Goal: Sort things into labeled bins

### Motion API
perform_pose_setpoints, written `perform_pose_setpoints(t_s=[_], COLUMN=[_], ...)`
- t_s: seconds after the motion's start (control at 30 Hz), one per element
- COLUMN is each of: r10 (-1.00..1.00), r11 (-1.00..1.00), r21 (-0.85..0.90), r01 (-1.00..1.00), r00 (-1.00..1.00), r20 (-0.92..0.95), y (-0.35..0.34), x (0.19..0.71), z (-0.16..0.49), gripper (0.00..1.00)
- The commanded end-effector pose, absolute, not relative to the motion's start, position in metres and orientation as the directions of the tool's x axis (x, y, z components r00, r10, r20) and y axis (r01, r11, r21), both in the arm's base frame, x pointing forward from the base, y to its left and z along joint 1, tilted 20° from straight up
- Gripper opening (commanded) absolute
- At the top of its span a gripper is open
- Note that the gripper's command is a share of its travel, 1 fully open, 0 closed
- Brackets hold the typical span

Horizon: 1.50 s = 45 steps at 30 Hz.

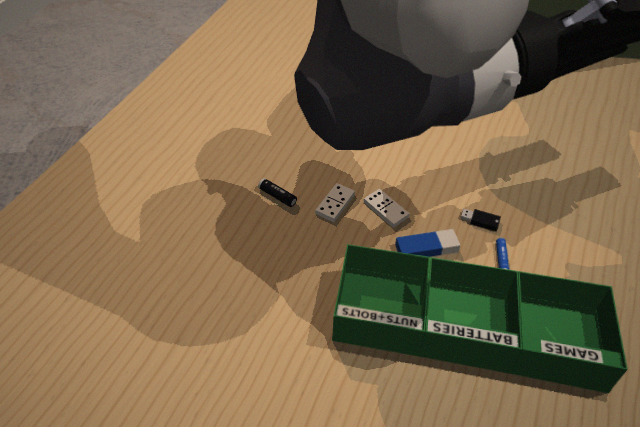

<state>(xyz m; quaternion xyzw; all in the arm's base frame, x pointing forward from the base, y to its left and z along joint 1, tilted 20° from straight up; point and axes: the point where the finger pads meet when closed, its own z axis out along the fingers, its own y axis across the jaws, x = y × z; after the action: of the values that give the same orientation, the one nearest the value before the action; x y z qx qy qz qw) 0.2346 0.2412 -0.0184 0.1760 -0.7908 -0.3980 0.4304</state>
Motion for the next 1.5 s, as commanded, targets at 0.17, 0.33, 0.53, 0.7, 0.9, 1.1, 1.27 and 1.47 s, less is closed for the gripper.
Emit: perform_pose_setpoints(t_s=[0.17,0.33,0.53,0.7,0.9,1.1,1.27,1.47], r10=[-0.756,-0.802,-0.851,-0.892,-0.933,-0.963,-0.982,-0.996], r11=[0.527,0.482,0.426,0.375,0.3,0.224,0.147,0.056], r21=[0.834,0.841,0.839,0.826,0.808,0.786,0.764,0.727], r01=[-0.163,-0.247,-0.338,-0.42,-0.507,-0.577,-0.629,-0.685], r00=[-0.538,-0.51,-0.464,-0.407,-0.332,-0.257,-0.187,-0.086], r20=[0.373,0.31,0.245,0.197,0.139,0.085,0.035,-0.005], y=[0.216,0.208,0.201,0.186,0.171,0.157,0.157,0.144], x=[0.236,0.237,0.239,0.244,0.251,0.26,0.26,0.27], z=[-0.024,-0.024,-0.025,-0.025,-0.025,-0.024,-0.024,-0.023], gripper=[0.05,0.05,0.05,0.05,0.05,0.05,0.05,0.05])
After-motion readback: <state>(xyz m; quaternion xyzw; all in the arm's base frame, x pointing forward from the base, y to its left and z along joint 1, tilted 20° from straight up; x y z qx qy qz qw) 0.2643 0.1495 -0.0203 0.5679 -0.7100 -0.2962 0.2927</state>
